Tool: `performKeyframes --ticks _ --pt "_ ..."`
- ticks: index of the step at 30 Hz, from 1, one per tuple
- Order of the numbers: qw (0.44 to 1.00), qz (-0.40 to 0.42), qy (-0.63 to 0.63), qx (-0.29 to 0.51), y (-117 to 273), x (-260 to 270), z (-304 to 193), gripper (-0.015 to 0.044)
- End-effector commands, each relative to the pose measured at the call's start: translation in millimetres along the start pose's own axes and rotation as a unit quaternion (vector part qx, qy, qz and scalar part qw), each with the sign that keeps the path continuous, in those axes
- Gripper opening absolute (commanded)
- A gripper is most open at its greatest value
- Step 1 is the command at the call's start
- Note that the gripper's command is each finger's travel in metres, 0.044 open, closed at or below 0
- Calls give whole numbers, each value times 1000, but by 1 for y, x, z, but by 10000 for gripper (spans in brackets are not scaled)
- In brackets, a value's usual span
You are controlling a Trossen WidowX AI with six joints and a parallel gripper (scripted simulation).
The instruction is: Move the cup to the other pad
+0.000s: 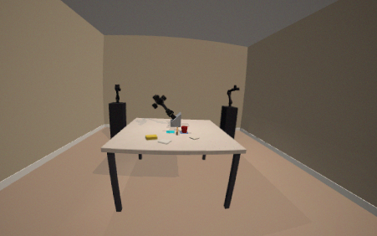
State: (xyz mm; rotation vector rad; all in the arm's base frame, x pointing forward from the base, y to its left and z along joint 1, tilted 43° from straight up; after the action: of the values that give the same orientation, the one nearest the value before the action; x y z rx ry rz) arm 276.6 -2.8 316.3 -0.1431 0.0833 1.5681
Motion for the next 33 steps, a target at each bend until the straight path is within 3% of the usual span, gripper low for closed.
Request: performKeyframes --ticks 1,10,16,22,33 --pt "1000 0 -4 5 -2 0 -1 374" --pt "947 -42 -169 271 -62 36 -89 148" --pt "868 -129 -214 428 -77 72 -159 148" --pt "784 -250 -197 533 -71 102 -223 148" --pt "676 -463 -62 570 -36 136 -311 148"
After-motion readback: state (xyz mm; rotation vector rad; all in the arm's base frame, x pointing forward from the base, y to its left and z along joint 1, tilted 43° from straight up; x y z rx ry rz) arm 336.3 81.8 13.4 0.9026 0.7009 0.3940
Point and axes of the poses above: the point midway between the two fingers, 35 mm back from their tips, its own y axis back along the fingers, its own x axis across the jaws, z = x × y, the point moved 4 cm from there along y, back along the fingers, and after that the axes turned 9 degrees about y, right-handed, at the moved point
